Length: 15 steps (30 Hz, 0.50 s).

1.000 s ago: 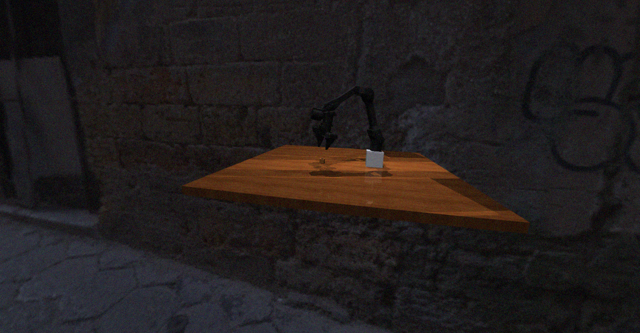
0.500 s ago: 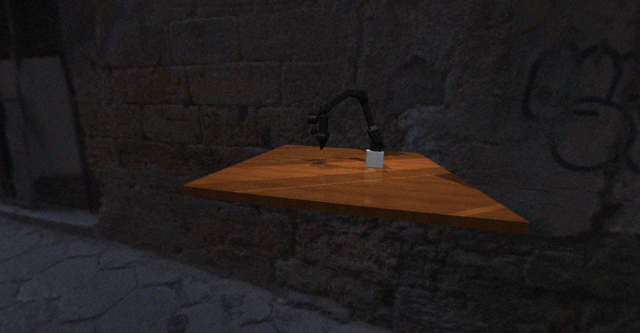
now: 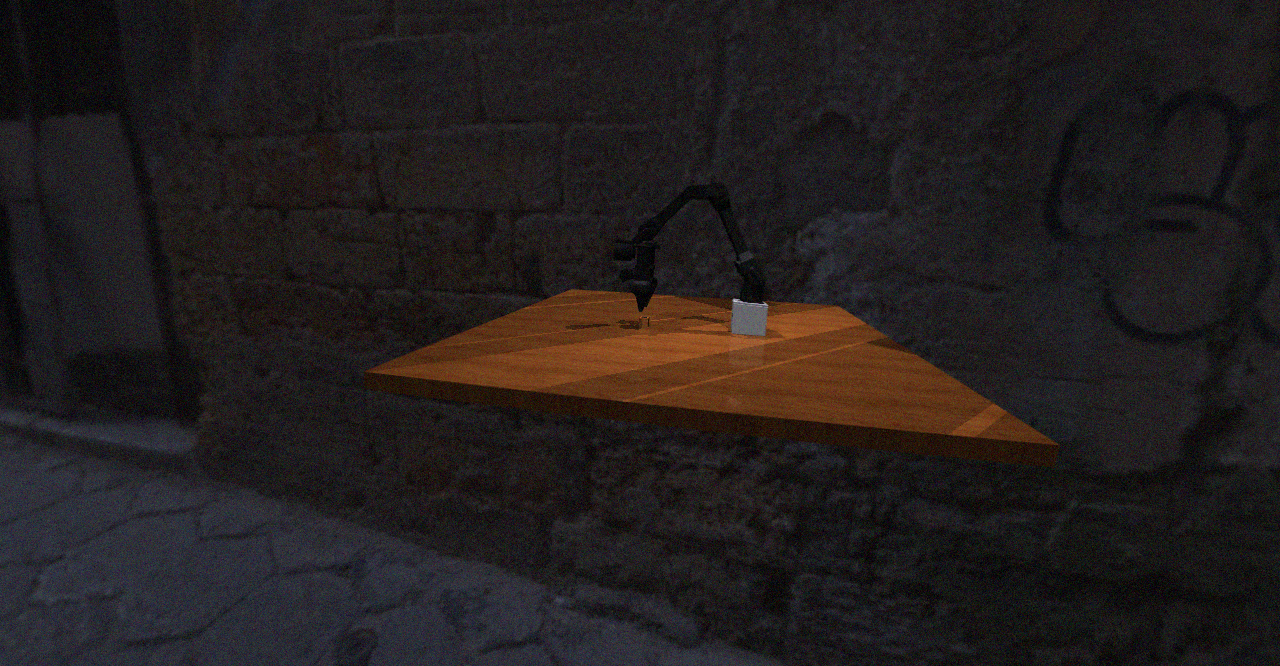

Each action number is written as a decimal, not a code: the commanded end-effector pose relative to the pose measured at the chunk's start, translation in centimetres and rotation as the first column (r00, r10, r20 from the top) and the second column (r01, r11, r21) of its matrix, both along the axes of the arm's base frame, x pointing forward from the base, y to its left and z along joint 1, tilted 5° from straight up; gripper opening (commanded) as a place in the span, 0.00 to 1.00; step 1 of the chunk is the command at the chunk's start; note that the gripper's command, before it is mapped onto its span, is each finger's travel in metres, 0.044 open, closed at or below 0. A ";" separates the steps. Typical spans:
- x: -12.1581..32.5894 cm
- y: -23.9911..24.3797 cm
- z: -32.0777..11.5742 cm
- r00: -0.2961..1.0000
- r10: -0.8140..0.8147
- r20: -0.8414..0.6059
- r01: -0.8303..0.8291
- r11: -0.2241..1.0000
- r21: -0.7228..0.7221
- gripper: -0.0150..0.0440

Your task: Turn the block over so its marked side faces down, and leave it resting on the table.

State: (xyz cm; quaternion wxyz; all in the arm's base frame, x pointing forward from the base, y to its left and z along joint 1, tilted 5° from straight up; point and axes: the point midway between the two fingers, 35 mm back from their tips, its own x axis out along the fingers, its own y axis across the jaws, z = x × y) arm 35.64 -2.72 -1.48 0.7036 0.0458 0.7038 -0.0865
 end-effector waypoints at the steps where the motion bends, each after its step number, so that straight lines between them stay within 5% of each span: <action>1: -0.4 -0.1 -1.2 1.000 -0.003 -0.019 0.003 1.000 -0.003 1.00; 15: -0.4 -0.2 -2.9 1.000 -0.003 -0.019 0.003 1.000 -0.003 1.00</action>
